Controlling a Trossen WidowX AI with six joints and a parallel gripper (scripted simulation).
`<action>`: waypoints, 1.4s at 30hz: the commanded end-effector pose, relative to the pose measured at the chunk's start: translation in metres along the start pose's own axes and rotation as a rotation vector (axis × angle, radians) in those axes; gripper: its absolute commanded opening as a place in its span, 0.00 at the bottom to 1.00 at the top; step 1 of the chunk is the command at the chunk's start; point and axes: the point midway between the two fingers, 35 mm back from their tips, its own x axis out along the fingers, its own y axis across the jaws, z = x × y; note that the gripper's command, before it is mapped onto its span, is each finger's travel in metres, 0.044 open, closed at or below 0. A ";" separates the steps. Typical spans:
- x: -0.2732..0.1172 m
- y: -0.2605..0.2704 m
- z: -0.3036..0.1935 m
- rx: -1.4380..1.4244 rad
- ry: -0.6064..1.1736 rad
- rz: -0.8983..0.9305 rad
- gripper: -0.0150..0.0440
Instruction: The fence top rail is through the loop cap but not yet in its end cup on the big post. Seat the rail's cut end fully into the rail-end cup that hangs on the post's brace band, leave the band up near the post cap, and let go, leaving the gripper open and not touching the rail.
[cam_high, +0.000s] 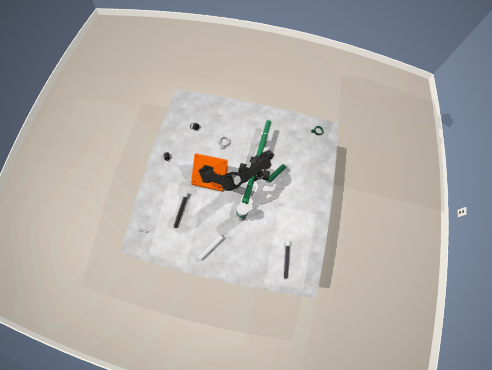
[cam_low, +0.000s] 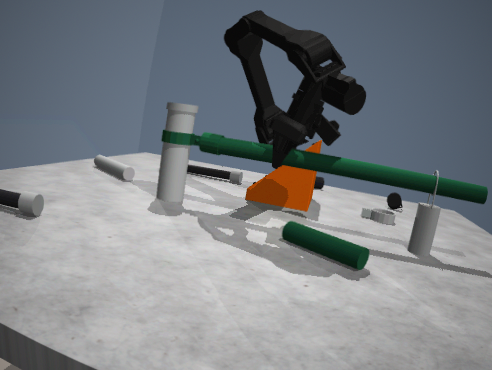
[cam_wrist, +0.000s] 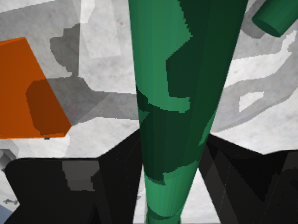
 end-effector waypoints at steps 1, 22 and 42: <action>0.000 0.000 0.000 0.000 -0.001 0.000 0.25; -0.002 0.000 0.000 0.000 0.005 0.000 0.25; -0.004 -0.001 0.000 -0.001 0.011 0.000 0.25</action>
